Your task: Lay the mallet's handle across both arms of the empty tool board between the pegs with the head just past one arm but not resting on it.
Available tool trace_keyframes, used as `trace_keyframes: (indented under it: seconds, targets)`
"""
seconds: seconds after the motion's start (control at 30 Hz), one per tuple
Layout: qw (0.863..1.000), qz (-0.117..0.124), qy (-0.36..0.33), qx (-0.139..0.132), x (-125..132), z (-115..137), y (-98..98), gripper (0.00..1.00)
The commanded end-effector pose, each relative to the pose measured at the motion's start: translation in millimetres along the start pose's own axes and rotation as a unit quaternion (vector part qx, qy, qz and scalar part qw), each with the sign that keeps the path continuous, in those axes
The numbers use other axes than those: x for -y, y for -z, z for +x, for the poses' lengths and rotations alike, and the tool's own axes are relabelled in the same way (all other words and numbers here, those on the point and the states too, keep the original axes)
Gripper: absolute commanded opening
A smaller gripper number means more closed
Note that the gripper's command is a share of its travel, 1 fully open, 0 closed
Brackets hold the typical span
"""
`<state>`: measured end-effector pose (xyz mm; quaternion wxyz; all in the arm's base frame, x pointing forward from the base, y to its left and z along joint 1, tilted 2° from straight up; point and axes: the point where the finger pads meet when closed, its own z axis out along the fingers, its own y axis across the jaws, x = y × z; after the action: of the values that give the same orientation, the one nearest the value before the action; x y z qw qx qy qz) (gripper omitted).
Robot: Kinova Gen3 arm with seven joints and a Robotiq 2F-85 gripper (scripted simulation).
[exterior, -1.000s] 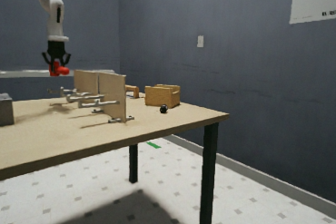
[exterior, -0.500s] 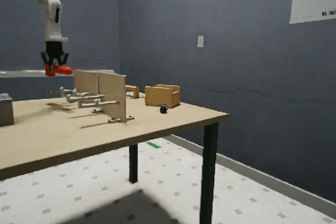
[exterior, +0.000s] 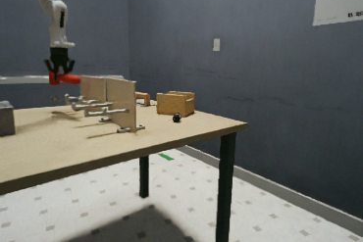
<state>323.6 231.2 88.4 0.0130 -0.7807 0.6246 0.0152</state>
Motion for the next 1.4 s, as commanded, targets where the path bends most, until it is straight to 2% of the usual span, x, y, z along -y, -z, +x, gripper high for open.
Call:
trace_keyframes:
  seconds: [0.0,0.2,0.27,0.4,0.83,1.1,1.37]
  targets:
    - [1.0,-0.006,-0.002,-0.004,-3.6,4.0,-21.3,0.1]
    - [1.0,-0.006,-0.002,-0.004,-4.1,4.2,-55.0,0.1]
    - [1.0,-0.006,-0.002,-0.004,-4.1,4.2,-55.0,0.1]
    - [1.0,-0.006,-0.002,-0.004,-4.7,4.5,-67.3,0.1]
    - [1.0,-0.006,-0.002,-0.004,-4.5,4.4,-74.1,0.1]
    - [1.0,-0.006,-0.002,-0.003,-3.6,3.8,-85.1,0.1]
    - [1.0,-0.006,-0.002,-0.003,-3.6,3.8,-86.2,0.1]
